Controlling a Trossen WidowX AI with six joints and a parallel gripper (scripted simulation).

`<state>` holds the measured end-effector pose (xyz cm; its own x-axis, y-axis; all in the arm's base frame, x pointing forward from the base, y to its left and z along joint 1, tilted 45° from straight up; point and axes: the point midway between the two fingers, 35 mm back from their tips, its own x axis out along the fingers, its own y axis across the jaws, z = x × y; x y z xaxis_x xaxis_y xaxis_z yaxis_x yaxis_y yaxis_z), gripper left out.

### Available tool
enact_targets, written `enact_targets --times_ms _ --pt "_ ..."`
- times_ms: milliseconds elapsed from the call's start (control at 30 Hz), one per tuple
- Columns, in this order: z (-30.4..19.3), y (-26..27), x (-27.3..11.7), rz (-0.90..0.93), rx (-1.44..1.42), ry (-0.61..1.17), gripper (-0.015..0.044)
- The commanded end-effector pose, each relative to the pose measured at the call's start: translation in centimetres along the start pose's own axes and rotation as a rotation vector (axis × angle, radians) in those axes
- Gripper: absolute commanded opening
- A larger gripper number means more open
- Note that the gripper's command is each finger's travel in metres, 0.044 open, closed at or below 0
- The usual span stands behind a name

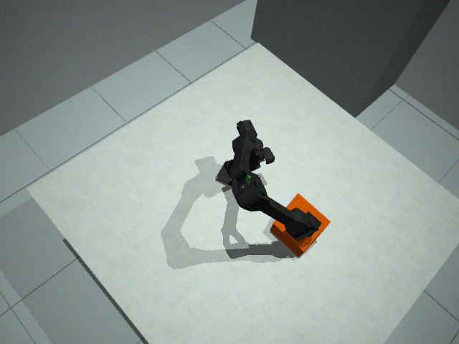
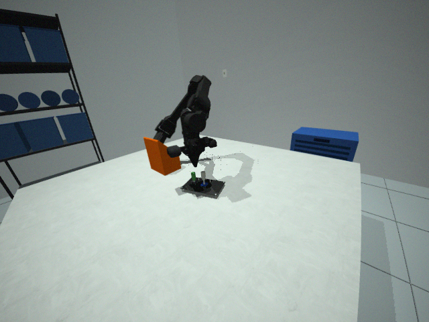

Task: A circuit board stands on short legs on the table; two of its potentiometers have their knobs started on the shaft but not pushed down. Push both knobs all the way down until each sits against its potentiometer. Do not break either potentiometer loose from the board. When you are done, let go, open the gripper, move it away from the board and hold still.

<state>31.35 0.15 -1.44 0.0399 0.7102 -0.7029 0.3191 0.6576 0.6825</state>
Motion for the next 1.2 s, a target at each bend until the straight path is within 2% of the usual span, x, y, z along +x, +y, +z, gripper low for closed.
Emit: enact_targets --times_ms 0,1167 --pt "0.4 0.1 -0.2 -0.001 0.127 -0.002 0.0" --pt "2.1 0.9 -1.7 -0.01 1.343 0.003 0.0"
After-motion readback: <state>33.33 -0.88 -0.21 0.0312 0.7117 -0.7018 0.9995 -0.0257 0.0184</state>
